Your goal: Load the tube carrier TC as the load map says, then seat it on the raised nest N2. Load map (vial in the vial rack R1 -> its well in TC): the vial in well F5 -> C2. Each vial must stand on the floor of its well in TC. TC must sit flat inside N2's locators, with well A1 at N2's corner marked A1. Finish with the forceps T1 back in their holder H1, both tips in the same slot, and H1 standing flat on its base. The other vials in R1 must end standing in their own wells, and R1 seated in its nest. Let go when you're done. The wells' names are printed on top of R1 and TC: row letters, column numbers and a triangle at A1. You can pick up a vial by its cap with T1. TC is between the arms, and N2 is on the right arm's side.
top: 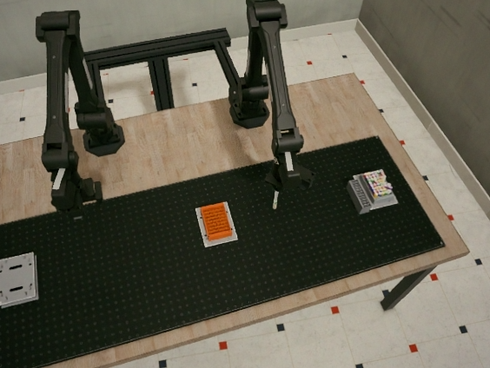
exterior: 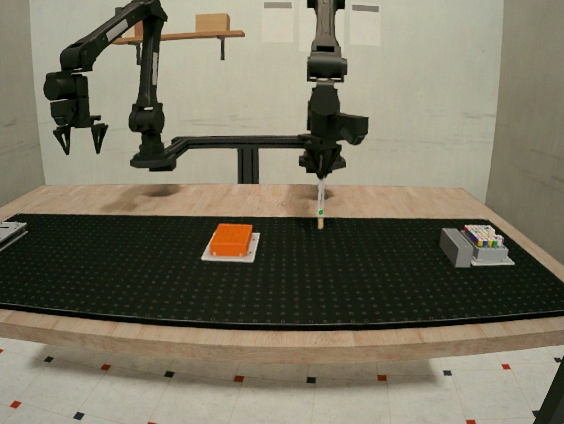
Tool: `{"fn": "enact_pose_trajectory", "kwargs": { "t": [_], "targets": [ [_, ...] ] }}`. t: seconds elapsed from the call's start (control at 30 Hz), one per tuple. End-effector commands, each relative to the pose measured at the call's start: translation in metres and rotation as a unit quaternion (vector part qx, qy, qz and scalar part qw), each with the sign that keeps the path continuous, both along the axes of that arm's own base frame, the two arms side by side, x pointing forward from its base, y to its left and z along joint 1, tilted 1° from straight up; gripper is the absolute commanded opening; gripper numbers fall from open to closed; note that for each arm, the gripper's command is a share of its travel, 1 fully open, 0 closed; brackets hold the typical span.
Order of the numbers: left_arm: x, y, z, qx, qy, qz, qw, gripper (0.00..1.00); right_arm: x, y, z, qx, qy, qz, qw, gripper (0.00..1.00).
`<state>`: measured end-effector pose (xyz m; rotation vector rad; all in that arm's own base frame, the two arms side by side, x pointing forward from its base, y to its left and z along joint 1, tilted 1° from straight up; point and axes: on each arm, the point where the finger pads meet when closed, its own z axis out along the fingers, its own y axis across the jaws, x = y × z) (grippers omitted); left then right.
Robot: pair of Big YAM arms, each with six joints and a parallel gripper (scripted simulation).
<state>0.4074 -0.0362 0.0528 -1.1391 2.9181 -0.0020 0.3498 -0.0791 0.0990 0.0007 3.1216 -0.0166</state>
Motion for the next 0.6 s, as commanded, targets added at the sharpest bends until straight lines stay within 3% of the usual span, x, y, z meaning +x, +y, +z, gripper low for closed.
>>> {"fn": "enact_pose_trajectory", "kwargs": {
  "t": [0.0,0.57],
  "targets": [
    [0.027,-0.01,0.023,-0.001,-0.035,0.004,0.999,0.09,0.001,0.0,0.0,0.002,0.007,0.004,1.0,1.0],
    [0.024,-0.036,0.016,-0.002,-0.022,0.004,1.0,0.09,0.001,0.0,0.0,0.002,0.007,0.004,1.0,1.0]
  ]
}}
